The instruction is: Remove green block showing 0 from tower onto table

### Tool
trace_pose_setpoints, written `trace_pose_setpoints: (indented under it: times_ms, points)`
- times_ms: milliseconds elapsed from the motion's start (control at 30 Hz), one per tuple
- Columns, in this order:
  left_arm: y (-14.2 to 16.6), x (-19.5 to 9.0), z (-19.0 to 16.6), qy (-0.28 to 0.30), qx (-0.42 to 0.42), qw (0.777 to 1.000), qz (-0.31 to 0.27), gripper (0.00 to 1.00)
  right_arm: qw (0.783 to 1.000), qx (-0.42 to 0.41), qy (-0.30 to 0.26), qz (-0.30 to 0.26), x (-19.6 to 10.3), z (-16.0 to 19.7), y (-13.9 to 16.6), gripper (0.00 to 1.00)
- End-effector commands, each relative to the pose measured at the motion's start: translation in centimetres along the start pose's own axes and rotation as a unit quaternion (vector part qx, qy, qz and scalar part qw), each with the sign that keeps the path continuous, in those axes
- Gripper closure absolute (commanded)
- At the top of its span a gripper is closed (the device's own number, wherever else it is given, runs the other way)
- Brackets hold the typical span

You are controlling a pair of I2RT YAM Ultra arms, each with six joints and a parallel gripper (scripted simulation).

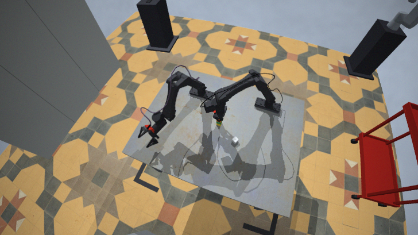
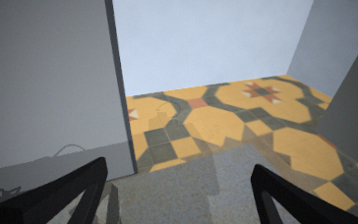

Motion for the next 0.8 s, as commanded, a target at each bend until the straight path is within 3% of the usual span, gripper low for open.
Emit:
trace_pose_setpoints:
  times_ms: [0, 467, 500, 767]
  points:
    - [-0.29, 0.28, -0.08, -0.005, -0.003, 1.0, -0.013, 0.45, 1.0, 0.001, 0.0, -0.009, -0.03, 0.01, -0.67, 0.0]
    - [-0.31, 1.11, -0.08, -0.002, -0.002, 1.0, -0.01, 0.45, 1.0, 0.001, 0.0, -0.009, -0.03, 0.01, -0.67, 0.0]
    - [-0.31, 1.11, -0.08, -0.002, -0.002, 1.0, -0.01, 0.53, 1.0, 0.001, 0.0, -0.009, -0.03, 0.01, -0.67, 0.0]
    - [-0.24, 0.53, 0.01, -0.004, -0.001, 1.0, -0.013, 0.61, 1.0, 0.001, 0.0, -0.009, -0.03, 0.01, -0.67, 0.0]
Point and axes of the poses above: on each arm, the point where the finger pads meet when closed, its own x axis out along the fingers, its own z axis across the jaws, y = z × x, the point moved 8 cm from there along -x, back along the fingers
